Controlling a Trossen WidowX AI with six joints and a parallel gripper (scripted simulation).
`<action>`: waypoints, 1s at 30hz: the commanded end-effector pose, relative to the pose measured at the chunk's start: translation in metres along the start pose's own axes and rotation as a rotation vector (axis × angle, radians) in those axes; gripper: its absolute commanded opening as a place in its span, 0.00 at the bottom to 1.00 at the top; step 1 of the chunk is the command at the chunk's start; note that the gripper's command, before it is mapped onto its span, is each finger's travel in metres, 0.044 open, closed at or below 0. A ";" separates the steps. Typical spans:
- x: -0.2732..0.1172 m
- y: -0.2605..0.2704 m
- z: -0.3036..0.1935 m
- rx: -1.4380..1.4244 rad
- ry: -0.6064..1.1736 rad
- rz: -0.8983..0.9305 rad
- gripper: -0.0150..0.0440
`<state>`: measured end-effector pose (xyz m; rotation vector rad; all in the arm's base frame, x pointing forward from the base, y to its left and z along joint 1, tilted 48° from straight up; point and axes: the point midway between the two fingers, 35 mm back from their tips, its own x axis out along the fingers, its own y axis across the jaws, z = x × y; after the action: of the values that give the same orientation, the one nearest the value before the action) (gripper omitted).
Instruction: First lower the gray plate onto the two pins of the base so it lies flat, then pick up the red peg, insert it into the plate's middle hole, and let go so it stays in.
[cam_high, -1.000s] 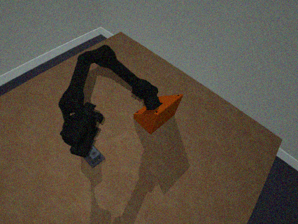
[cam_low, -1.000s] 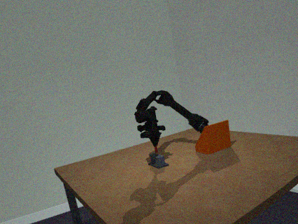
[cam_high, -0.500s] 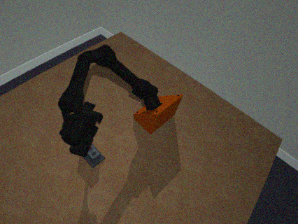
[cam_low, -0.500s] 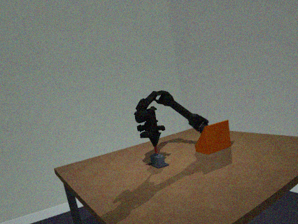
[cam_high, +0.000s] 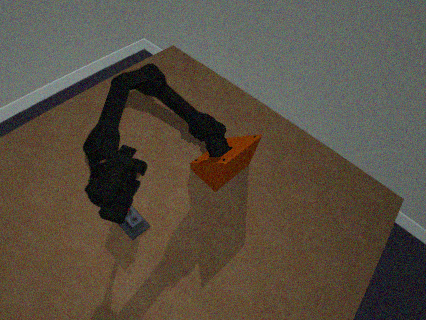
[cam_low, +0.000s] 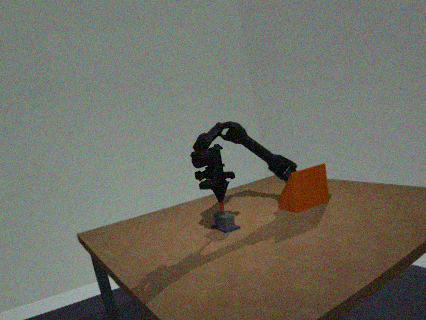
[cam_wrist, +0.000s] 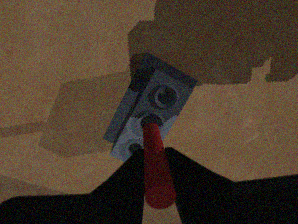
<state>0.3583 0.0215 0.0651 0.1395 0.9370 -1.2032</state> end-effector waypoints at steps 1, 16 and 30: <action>0.000 -0.001 0.001 -0.005 -0.005 -0.002 0.25; 0.001 0.000 0.000 0.000 0.000 0.000 0.25; 0.018 -0.001 0.002 -0.005 -0.006 -0.002 0.25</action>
<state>0.3592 0.0105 0.0561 0.1401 0.9369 -1.2029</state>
